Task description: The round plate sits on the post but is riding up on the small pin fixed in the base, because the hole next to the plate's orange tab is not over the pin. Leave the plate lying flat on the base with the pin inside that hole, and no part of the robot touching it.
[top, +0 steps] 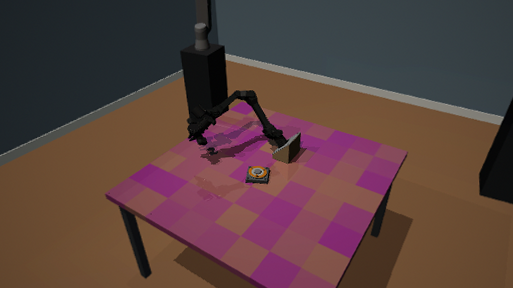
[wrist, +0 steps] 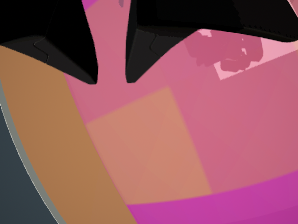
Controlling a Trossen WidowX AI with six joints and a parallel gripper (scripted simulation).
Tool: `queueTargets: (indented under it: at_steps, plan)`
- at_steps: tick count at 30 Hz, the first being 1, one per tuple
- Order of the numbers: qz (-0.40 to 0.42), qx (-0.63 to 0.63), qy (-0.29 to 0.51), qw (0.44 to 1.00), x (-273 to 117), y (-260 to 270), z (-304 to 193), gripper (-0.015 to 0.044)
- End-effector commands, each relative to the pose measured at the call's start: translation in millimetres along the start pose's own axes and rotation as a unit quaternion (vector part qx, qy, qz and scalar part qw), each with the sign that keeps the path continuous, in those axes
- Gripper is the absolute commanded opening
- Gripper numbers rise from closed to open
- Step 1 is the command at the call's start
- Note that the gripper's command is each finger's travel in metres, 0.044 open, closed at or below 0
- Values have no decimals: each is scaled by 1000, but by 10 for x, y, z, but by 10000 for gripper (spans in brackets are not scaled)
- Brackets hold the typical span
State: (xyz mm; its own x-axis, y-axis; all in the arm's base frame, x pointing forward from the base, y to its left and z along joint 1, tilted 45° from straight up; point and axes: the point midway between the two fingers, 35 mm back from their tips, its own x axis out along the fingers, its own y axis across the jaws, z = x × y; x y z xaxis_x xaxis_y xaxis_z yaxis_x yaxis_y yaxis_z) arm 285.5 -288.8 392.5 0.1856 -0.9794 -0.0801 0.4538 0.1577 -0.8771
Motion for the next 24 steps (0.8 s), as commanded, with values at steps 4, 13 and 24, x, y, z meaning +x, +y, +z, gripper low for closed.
queueTargets:
  at_steps: [4,13,24]
  plan:
    - [140,4,-6,990,-265,1213,222,0]
    - [295,-24,53,954,-1097,2713,64,0]
    - [324,-119,194,918,-2364,3727,-907,0]
